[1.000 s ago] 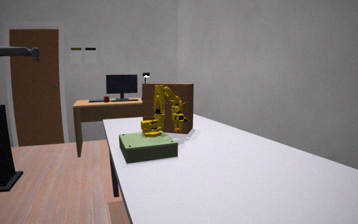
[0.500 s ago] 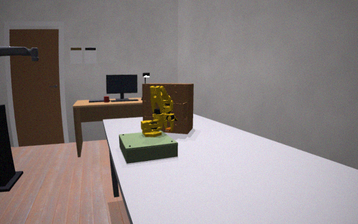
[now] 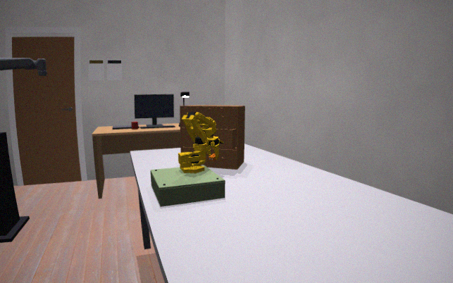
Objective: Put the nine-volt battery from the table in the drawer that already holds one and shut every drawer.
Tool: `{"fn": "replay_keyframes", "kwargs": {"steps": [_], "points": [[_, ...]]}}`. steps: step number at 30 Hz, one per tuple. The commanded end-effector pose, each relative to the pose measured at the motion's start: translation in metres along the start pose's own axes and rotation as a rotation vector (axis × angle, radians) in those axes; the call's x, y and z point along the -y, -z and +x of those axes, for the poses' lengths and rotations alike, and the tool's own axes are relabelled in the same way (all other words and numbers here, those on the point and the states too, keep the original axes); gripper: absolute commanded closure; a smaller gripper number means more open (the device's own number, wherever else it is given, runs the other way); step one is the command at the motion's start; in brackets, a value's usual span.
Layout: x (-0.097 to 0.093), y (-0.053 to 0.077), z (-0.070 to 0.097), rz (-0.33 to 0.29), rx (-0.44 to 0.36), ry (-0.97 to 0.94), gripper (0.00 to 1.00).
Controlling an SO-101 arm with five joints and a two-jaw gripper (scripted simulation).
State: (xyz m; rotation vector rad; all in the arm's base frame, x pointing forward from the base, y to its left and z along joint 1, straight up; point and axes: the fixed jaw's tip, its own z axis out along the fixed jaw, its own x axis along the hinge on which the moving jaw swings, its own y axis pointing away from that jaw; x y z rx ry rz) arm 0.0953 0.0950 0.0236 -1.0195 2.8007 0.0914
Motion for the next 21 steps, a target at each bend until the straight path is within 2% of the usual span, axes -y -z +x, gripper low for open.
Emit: {"fn": "replay_keyframes", "kwargs": {"steps": [1, 4, 17, 21], "points": [[-0.002, 0.010, -0.005, -0.007, 0.085, -0.001, 1.00], [-0.001, 0.017, -0.005, -0.009, 0.133, -0.001, 1.00], [-0.001, 0.017, -0.005, -0.009, 0.135, -0.001, 1.00], [-0.002, 0.033, -0.010, -0.012, 0.233, 0.000, 1.00]]}}
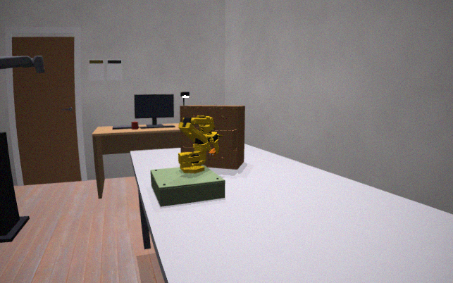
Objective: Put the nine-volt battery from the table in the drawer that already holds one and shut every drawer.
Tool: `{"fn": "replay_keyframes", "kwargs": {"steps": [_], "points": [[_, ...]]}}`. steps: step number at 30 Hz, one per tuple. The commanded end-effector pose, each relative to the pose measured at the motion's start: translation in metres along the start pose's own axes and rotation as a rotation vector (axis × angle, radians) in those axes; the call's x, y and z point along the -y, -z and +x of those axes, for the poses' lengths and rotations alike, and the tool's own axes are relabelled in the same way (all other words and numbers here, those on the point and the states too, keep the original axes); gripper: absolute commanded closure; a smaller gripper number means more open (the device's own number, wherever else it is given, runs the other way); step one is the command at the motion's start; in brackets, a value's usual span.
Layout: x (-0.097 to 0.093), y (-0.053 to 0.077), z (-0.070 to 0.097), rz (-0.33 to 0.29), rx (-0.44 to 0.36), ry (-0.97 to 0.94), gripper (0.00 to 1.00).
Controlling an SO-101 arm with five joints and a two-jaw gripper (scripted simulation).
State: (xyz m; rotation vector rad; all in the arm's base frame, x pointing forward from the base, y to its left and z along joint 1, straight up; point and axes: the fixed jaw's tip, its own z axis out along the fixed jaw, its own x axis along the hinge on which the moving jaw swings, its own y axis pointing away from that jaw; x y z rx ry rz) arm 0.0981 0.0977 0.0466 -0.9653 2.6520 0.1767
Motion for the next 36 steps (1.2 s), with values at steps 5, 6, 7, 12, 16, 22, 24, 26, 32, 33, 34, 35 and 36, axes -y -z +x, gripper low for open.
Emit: {"fn": "replay_keyframes", "kwargs": {"steps": [5, 6, 7, 12, 16, 22, 24, 26, 32, 33, 34, 35, 36], "points": [[-0.001, 0.029, -0.011, -0.010, 0.190, 0.002, 1.00], [-0.001, 0.033, -0.011, -0.011, 0.214, 0.002, 1.00], [-0.001, 0.036, -0.012, -0.012, 0.239, 0.003, 1.00], [-0.001, 0.042, -0.012, -0.013, 0.273, 0.003, 1.00], [-0.001, 0.042, -0.012, -0.013, 0.273, 0.003, 1.00], [-0.001, 0.042, -0.012, -0.013, 0.273, 0.003, 1.00], [-0.001, 0.042, -0.012, -0.013, 0.273, 0.003, 1.00], [-0.001, 0.042, -0.012, -0.013, 0.273, 0.003, 1.00], [-0.002, 0.049, -0.016, -0.015, 0.324, 0.004, 1.00], [-0.002, 0.053, -0.018, -0.015, 0.349, 0.005, 1.00], [-0.002, 0.056, -0.020, -0.016, 0.375, 0.006, 1.00], [-0.002, 0.060, -0.021, -0.017, 0.400, 0.006, 1.00], [-0.002, 0.064, -0.023, -0.017, 0.426, 0.007, 1.00]]}}
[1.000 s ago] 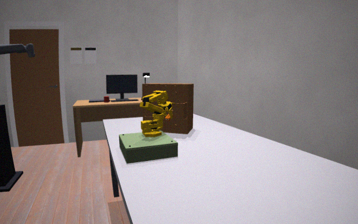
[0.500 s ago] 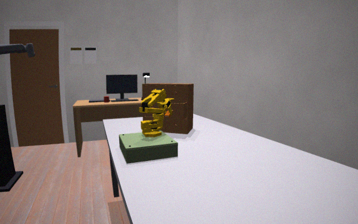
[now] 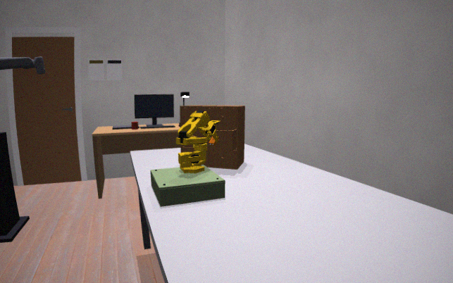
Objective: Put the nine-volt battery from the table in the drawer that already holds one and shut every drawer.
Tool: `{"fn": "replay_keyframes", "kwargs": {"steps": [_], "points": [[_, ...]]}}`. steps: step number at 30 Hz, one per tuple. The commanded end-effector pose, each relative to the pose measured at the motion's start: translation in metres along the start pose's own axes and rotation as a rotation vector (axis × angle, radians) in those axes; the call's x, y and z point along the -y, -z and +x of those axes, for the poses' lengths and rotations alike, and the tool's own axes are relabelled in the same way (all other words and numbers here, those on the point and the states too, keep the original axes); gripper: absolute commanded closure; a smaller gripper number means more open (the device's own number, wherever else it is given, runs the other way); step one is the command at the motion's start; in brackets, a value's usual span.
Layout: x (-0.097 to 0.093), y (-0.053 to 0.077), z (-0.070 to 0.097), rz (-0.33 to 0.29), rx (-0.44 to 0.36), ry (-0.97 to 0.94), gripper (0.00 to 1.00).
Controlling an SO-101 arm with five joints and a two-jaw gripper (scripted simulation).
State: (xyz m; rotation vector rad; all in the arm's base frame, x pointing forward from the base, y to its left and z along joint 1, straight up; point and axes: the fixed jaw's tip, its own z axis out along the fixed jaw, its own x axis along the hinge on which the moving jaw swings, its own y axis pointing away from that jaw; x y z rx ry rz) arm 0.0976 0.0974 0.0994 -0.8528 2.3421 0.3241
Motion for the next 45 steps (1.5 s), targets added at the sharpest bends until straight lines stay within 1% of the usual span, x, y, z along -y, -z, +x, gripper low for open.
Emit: {"fn": "replay_keyframes", "kwargs": {"steps": [1, 6, 11, 17, 23, 28, 40, 45], "points": [[-0.001, 0.014, -0.013, -0.009, 0.111, 0.007, 1.00], [-0.002, 0.032, -0.023, -0.012, 0.238, 0.010, 1.00], [-0.002, 0.032, -0.023, -0.012, 0.238, 0.009, 1.00], [-0.002, 0.049, -0.040, -0.016, 0.386, 0.014, 1.00], [-0.002, 0.070, -0.054, -0.018, 0.534, 0.018, 1.00], [-0.002, 0.070, -0.054, -0.018, 0.534, 0.018, 1.00], [-0.002, 0.054, -0.074, -0.013, 0.544, 0.017, 1.00], [-0.002, 0.054, -0.074, -0.013, 0.544, 0.017, 1.00]]}}
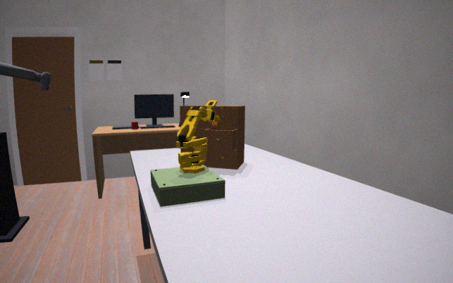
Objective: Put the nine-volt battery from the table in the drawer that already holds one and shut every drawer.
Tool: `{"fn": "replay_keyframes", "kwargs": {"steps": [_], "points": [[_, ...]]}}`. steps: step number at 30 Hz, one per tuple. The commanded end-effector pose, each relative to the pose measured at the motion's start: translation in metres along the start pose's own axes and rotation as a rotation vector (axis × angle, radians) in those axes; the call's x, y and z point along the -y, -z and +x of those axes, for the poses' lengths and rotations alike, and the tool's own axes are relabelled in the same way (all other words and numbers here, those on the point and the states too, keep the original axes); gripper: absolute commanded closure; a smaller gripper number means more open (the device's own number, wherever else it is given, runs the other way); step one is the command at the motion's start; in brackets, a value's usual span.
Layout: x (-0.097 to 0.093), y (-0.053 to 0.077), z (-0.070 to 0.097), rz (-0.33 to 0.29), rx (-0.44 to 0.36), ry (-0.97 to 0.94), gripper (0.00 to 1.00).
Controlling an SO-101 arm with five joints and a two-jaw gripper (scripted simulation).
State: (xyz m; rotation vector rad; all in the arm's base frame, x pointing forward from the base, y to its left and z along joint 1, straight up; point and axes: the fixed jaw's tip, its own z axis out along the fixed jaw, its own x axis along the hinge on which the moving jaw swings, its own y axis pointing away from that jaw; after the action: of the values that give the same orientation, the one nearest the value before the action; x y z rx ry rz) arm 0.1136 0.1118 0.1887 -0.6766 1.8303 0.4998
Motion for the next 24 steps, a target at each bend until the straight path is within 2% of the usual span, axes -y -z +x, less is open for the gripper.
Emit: {"fn": "replay_keyframes", "kwargs": {"steps": [1, 12, 24], "points": [[0.000, -0.004, -0.001, 0.000, 0.000, 0.008, 1.00], [0.001, -0.026, -0.008, 0.003, 0.000, 0.008, 1.00], [0.001, -0.026, -0.008, 0.003, -0.001, 0.008, 1.00]]}}
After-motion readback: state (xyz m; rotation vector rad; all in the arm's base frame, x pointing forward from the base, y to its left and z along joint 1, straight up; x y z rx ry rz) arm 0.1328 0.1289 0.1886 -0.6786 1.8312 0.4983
